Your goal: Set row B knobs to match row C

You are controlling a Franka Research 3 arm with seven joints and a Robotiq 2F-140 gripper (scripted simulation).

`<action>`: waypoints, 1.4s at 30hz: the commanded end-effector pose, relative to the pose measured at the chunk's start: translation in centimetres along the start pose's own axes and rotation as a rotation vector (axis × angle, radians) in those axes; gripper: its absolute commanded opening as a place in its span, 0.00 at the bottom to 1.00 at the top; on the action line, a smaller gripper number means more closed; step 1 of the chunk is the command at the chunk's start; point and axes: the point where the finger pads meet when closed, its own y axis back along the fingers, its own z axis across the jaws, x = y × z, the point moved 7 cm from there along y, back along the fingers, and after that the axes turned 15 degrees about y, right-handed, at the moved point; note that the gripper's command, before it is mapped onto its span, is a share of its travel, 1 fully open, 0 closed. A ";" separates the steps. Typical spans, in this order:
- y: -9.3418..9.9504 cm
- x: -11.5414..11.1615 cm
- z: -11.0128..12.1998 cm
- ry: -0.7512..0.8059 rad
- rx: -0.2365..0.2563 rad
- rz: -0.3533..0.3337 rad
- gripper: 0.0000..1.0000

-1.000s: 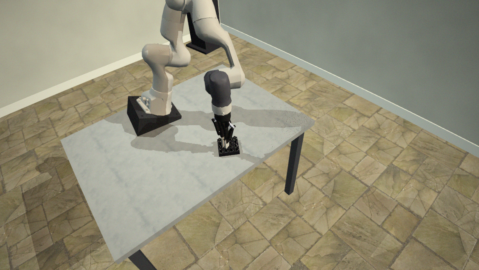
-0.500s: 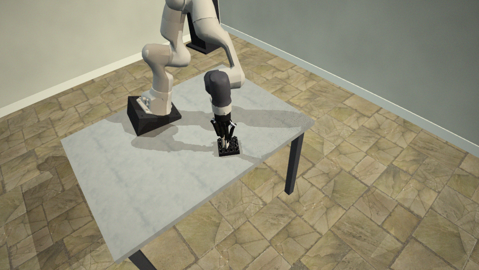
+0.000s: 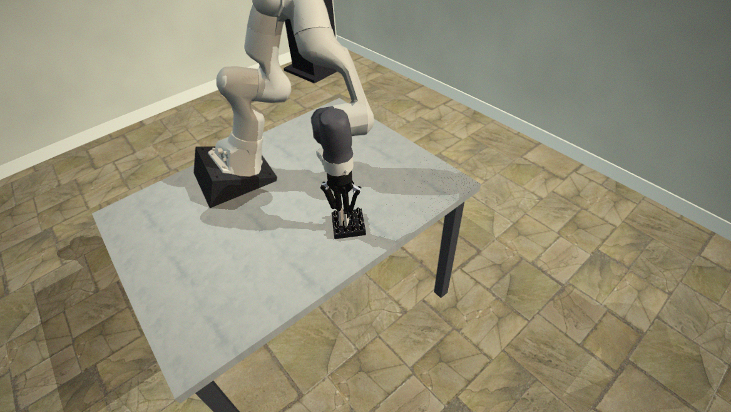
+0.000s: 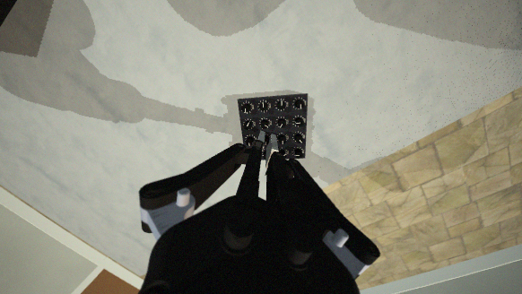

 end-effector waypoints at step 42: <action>0.1 0.1 0.0 0.078 -0.011 0.003 0.12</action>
